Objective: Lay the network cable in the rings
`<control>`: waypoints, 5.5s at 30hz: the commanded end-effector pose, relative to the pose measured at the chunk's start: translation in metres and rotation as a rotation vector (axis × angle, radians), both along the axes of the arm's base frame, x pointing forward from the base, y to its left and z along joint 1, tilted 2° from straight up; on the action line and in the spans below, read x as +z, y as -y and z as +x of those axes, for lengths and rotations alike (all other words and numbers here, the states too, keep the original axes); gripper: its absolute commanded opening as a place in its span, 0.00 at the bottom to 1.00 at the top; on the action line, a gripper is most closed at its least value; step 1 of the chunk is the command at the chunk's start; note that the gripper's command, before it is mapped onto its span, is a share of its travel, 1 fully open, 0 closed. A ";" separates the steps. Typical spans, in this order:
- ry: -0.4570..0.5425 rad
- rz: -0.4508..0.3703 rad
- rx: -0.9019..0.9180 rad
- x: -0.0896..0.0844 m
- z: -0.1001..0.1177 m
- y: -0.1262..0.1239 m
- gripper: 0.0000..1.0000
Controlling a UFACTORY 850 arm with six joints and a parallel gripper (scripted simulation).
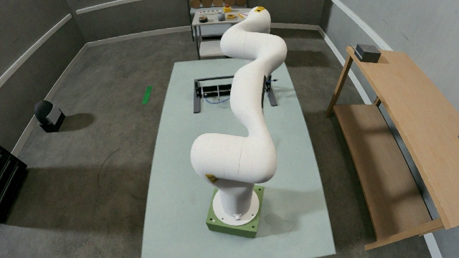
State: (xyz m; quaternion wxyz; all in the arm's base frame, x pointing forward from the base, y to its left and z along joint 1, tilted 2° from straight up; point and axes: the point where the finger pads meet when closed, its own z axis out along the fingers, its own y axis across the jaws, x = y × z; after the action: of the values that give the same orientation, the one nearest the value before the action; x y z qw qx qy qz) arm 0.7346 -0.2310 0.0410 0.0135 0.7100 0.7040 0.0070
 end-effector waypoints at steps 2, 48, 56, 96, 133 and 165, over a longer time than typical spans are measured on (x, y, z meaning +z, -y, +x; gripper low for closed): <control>0.003 -0.001 0.000 -0.002 0.001 0.000 0.00; 0.003 -0.001 0.000 -0.004 -0.034 0.000 0.00; 0.003 -0.001 0.000 -0.004 -0.038 0.000 0.00; 0.003 -0.001 0.000 -0.018 -0.038 0.000 0.00; 0.003 -0.001 0.000 -0.054 -0.037 0.001 0.00; 0.003 -0.001 0.000 -0.062 -0.037 0.001 0.00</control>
State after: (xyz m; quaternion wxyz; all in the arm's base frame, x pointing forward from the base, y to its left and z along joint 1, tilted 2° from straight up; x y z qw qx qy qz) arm 0.6966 -0.2313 -0.0225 0.0136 0.7100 0.7040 0.0071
